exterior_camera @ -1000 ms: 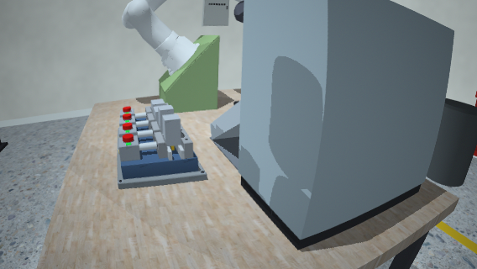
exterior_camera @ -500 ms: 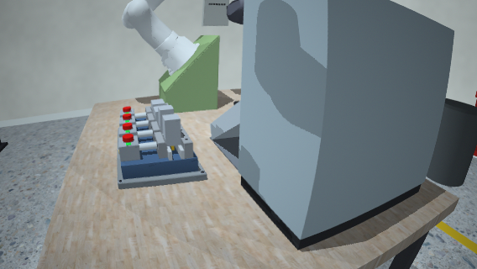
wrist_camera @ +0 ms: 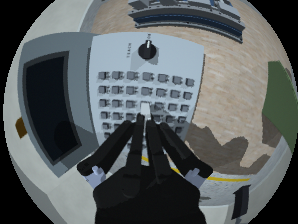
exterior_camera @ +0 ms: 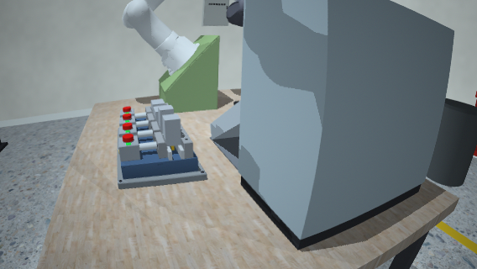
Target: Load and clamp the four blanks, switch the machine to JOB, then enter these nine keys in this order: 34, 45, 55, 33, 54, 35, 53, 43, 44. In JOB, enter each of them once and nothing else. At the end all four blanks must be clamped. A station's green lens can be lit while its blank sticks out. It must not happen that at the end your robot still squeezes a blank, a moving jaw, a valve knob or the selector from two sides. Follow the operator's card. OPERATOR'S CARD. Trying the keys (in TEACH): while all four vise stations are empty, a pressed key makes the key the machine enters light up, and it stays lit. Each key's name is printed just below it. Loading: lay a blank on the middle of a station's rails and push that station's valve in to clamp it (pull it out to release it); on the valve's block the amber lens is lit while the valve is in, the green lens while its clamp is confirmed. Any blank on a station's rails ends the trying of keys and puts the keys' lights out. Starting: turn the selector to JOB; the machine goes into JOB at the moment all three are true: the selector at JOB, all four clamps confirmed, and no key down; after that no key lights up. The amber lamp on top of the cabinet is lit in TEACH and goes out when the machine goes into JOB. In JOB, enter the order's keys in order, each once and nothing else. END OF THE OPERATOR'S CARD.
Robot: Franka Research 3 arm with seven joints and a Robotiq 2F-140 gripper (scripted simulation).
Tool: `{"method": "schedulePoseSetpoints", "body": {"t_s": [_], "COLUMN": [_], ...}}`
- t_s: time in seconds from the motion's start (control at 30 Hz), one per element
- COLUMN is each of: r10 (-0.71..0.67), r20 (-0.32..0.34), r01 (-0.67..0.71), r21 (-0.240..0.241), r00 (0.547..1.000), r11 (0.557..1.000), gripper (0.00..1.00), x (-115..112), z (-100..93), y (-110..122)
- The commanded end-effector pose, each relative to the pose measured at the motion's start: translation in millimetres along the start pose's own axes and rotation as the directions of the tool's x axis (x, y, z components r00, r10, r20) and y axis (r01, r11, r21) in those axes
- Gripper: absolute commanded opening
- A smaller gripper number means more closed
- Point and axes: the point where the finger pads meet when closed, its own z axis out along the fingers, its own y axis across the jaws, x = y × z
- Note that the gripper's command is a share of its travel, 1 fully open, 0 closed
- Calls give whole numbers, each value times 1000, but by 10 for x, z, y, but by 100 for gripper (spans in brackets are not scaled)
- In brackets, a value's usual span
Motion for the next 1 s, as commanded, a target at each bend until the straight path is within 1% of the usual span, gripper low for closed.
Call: {"method": "schedulePoseSetpoints", "body": {"t_s": [0.0,0.23,0.97], "r10": [-13,-13,-13], "r20": [1,1,1], "r01": [13,13,13], "r21": [5,5,5], "r00": [1000,1000,1000], "r11": [1000,1000,1000], "gripper": [0,0,0], "x": [-8,-8,-8], "z": [57,116,118], "y": [-13,-13,-14]}}
